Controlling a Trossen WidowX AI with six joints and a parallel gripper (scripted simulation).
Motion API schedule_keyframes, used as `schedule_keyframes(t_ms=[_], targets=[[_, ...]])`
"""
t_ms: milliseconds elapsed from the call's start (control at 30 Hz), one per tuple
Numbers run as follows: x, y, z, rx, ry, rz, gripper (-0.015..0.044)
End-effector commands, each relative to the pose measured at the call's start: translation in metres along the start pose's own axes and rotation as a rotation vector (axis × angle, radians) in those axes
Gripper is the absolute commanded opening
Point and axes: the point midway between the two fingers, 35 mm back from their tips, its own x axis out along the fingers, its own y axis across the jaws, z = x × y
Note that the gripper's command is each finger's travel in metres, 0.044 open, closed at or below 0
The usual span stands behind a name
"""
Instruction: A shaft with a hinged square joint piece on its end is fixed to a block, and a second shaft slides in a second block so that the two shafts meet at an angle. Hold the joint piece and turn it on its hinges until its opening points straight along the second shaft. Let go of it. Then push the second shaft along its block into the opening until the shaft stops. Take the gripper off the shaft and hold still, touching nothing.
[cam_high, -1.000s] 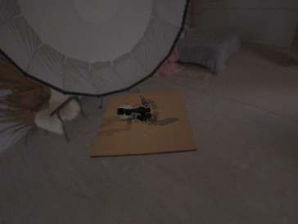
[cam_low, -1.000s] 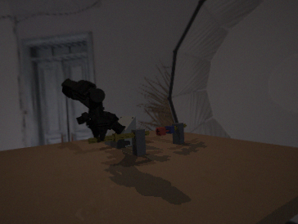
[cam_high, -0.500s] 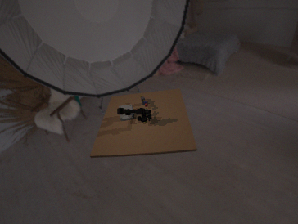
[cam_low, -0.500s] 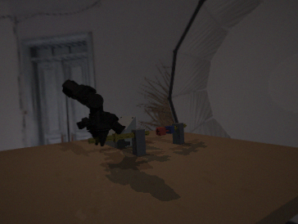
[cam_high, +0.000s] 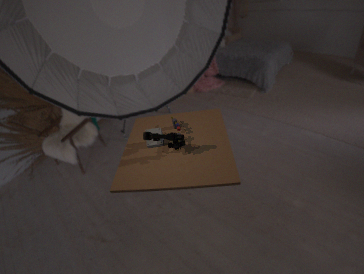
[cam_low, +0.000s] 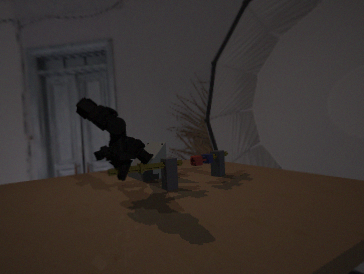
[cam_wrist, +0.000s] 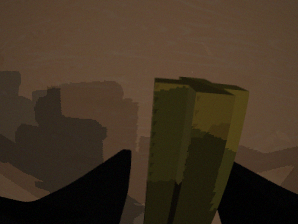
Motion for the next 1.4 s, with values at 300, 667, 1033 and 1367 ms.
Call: schedule_keyframes(t_ms=[300, 667, 1033, 1367], targets=[[0.0002, 0.0002, -0.0007, -0.003, 0.003, 0.001, 0.0102], [0.0002, 0.0002, -0.0005, -0.002, 0.002, 0.001, 0.0067], [0.0001, 0.0002, 0.0, 0.0, 0.0, 0.001, 0.0067], [0.0001, 0.0002, 0.0, 0.0, 0.0, 0.001, 0.0067]])
